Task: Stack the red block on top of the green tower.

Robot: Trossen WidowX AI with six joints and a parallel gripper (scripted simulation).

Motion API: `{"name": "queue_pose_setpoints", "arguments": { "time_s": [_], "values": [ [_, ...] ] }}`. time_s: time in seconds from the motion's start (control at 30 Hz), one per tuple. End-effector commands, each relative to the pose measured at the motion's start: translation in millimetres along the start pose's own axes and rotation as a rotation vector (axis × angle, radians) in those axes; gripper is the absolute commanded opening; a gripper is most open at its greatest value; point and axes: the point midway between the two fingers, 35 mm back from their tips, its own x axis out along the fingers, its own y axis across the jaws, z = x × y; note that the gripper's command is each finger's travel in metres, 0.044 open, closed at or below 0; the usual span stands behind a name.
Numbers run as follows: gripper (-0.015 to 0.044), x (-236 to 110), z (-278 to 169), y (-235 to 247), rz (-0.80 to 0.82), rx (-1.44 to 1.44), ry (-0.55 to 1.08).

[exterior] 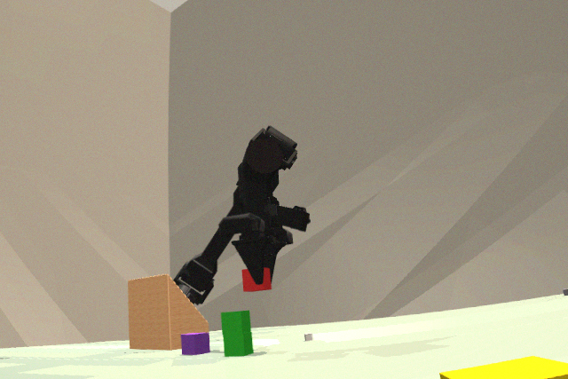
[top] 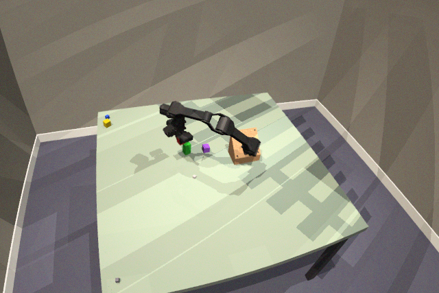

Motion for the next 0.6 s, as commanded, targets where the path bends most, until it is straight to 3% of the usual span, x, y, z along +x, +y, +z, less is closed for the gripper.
{"name": "queue_pose_setpoints", "arguments": {
  "time_s": [0.0,0.3,0.57],
  "values": [
    [0.0000,-14.5,-1.3,-1.0,-0.004,-0.003,0.002],
    [0.0000,-16.9,-2.5,-1.0,-0.005,-0.003,0.002],
    [0.0000,-17.4,-36.5,-5.9,-0.006,-0.002,0.003]
  ]
}}
